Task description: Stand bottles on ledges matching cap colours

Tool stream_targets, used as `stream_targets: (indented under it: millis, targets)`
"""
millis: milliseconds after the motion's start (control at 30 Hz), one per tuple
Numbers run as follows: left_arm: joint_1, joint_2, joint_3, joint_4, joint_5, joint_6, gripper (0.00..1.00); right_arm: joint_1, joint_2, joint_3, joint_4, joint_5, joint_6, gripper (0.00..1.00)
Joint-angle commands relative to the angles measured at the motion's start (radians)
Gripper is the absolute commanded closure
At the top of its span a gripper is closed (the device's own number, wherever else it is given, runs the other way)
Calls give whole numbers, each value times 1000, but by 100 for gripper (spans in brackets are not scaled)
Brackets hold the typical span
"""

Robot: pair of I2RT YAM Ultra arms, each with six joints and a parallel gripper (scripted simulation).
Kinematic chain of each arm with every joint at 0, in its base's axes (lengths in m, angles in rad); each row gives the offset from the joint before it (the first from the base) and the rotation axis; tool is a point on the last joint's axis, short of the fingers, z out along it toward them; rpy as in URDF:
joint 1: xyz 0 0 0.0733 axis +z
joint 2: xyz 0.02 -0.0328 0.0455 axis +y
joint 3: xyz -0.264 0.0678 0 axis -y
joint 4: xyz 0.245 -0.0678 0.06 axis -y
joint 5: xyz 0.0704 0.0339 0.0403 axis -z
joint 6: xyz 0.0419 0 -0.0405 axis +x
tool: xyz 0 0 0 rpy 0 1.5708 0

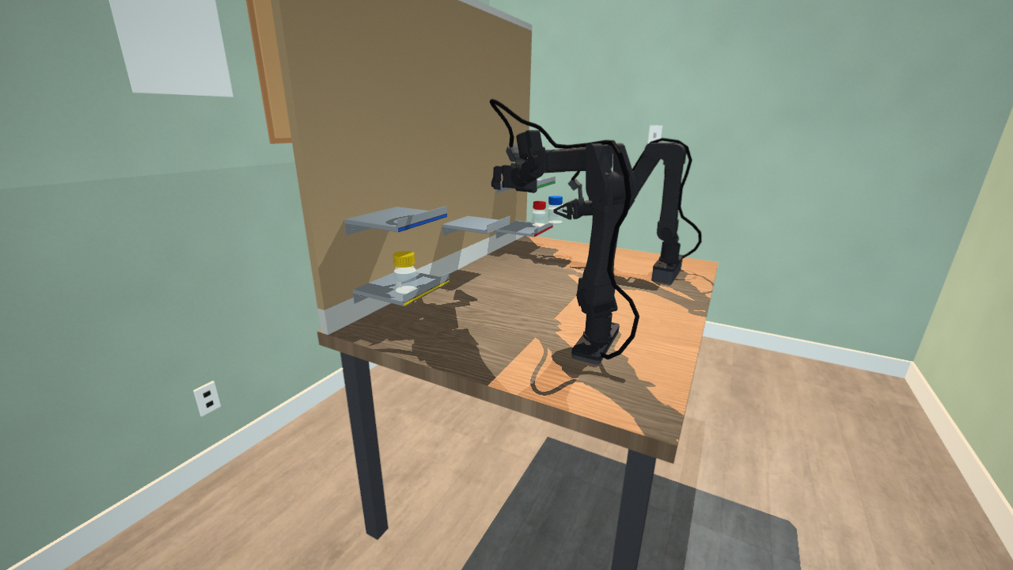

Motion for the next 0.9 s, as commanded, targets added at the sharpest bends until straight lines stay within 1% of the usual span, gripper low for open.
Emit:
stream_targets:
  millis: [0,100,167,267,867]
  targets:
    - [-157,45,33,71,-50,-14,0,-1,-26,5,35,-1,1,50]
    - [-268,97,48,92,-74,-16,0,-1,-26,5,35,-1,1,50]
    - [-317,126,61,99,-84,-17,0,-1,-26,5,35,-1,1,50]
    - [-355,149,72,101,-90,-16,0,-1,-26,5,35,-1,1,50]
    - [-370,152,79,100,-82,-12,0,-1,-26,5,35,-1,1,50]
